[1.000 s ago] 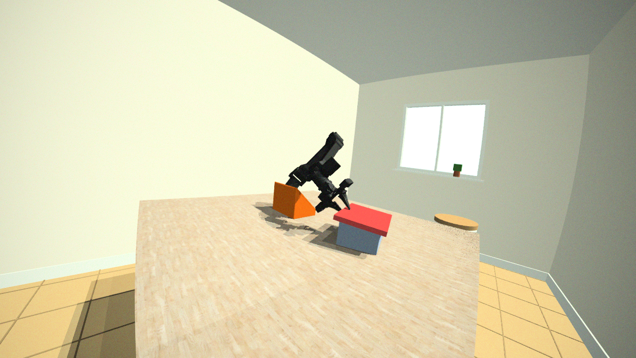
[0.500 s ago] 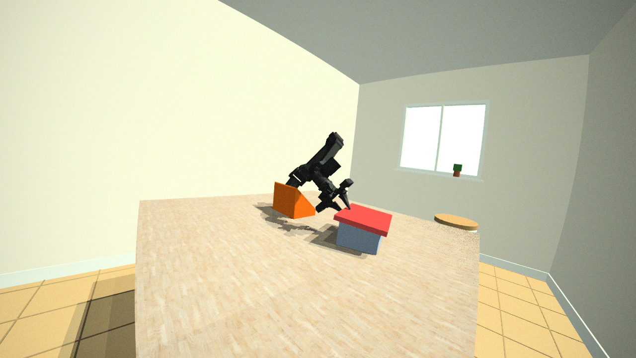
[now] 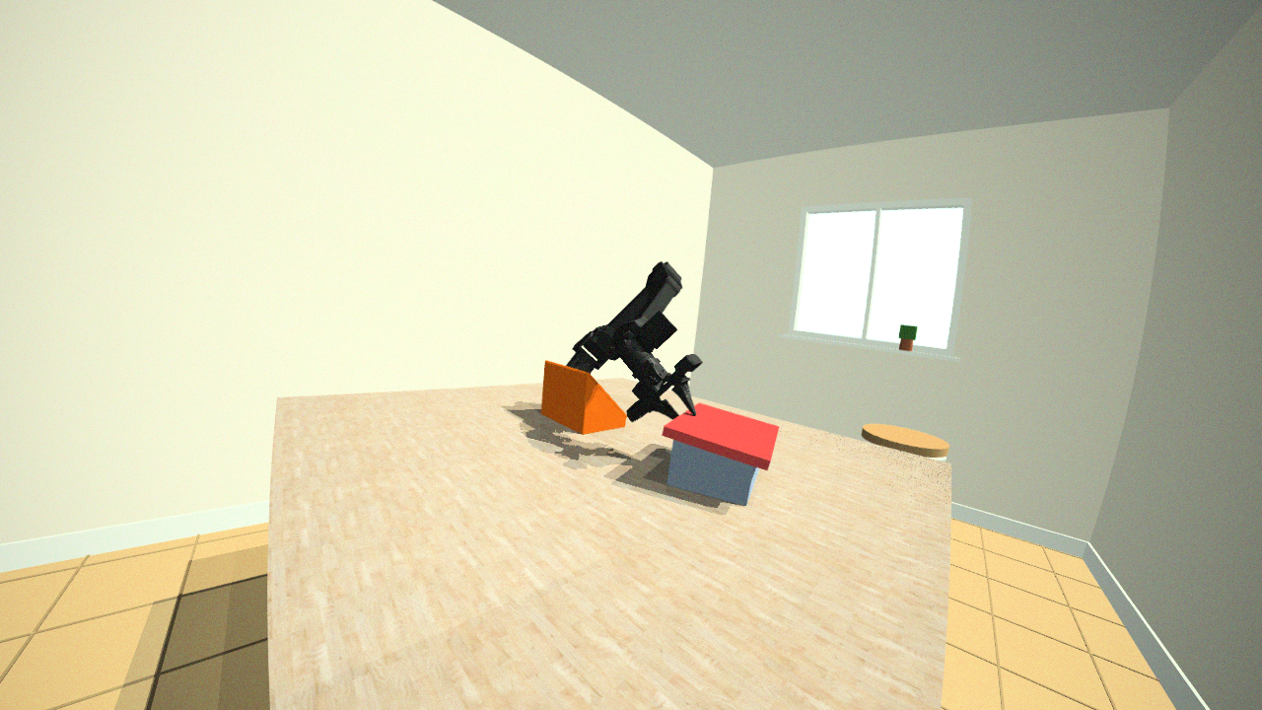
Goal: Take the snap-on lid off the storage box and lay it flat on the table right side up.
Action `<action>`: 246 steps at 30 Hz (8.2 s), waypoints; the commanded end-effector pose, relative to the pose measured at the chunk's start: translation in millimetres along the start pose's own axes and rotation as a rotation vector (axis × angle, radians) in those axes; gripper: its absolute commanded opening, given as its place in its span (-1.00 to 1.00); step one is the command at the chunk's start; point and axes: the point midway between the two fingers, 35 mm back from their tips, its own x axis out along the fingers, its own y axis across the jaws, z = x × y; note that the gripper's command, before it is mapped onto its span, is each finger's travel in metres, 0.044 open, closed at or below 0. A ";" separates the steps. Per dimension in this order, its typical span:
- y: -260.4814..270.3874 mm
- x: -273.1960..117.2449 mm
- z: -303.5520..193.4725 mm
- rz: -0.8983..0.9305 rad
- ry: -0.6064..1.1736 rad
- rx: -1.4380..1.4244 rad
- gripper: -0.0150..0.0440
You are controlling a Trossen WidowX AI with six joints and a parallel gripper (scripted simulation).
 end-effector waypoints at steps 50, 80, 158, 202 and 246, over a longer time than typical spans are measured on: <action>27.1 -13.6 0.0 0.003 -0.006 0.002 -0.49; 69.7 -24.3 0.1 0.003 -0.007 0.000 -0.49; 130.9 -56.6 -36.3 0.002 -0.007 0.001 -0.49; 123.1 -65.3 -123.4 0.001 -0.006 0.005 -0.49; 116.0 -74.6 -211.0 0.002 -0.004 0.008 -0.49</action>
